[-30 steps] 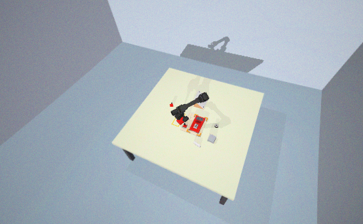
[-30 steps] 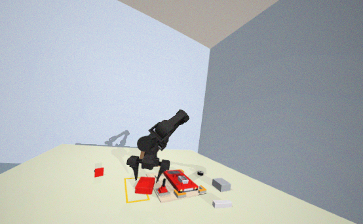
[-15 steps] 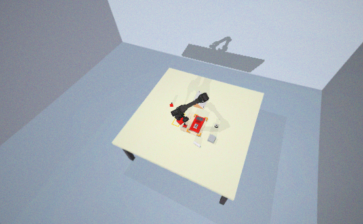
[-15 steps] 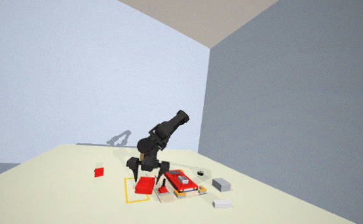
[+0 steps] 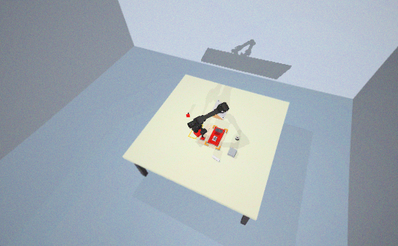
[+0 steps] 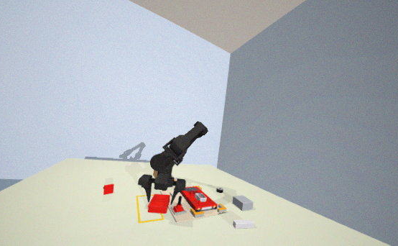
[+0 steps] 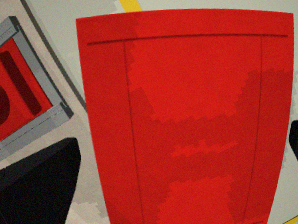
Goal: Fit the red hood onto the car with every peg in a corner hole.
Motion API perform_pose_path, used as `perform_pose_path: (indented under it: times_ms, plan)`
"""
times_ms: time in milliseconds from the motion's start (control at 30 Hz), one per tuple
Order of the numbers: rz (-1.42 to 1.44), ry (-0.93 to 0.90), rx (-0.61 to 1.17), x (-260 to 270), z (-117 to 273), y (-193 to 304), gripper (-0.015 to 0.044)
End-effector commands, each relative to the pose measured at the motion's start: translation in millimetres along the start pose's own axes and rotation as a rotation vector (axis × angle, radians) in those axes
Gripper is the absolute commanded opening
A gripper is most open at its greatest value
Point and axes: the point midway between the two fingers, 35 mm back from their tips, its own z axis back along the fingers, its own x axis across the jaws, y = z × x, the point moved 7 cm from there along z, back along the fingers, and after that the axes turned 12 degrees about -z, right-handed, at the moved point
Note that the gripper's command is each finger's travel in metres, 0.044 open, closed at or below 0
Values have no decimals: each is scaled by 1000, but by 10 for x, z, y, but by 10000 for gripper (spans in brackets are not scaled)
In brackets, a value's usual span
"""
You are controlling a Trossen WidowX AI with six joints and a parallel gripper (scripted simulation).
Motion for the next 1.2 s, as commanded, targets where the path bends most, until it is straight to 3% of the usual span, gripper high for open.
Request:
perform_pose_path:
  times_ms: [0,67,167,500,867,1167]
  plan:
    - [-4,-4,1,-2,-26,1,440]
    - [-4,-4,1,-2,-36,1,440]
    - [0,0,0,0,-15,1,361]
    - [0,0,0,0,-15,1,295]
    - [-1,1,0,-3,120,0,6]
    - [-1,2,-1,-5,394,-2,0]
